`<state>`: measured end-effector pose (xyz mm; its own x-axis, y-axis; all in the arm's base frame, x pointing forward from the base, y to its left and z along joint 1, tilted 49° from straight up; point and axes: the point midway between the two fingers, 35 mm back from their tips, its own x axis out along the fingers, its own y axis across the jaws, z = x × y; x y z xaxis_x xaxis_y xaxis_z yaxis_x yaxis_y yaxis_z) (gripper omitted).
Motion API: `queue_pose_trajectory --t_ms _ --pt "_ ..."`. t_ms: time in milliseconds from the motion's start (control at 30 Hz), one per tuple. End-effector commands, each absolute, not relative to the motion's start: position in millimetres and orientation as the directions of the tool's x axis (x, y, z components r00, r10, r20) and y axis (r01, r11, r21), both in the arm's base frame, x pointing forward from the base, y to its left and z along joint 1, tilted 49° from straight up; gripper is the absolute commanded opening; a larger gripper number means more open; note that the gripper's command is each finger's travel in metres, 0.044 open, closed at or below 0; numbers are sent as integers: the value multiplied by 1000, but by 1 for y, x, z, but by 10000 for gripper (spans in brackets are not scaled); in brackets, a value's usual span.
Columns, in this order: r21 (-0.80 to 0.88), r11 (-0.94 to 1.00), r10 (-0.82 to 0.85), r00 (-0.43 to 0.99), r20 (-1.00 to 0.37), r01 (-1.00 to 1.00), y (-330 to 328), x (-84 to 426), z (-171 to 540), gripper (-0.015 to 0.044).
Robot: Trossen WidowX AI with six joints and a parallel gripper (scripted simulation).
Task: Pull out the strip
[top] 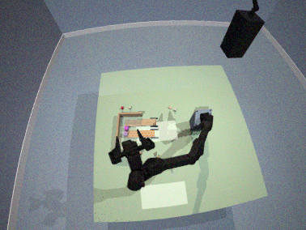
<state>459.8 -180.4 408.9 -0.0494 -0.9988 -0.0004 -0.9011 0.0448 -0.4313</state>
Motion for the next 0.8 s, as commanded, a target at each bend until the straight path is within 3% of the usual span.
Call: queue_pose_trajectory --t_ms 0,167,300,500,767 --pt "-441 37 -999 -41 -1 -897 -182 461 408 400" --pt "-672 -113 -983 183 -33 -732 -209 485 372 400" --pt "-846 -123 -922 376 -96 -518 -226 499 332 400" --pt "-966 68 -784 586 -206 -249 -233 501 275 400" --pt "-929 359 -621 722 -305 -83 -227 490 226 400"
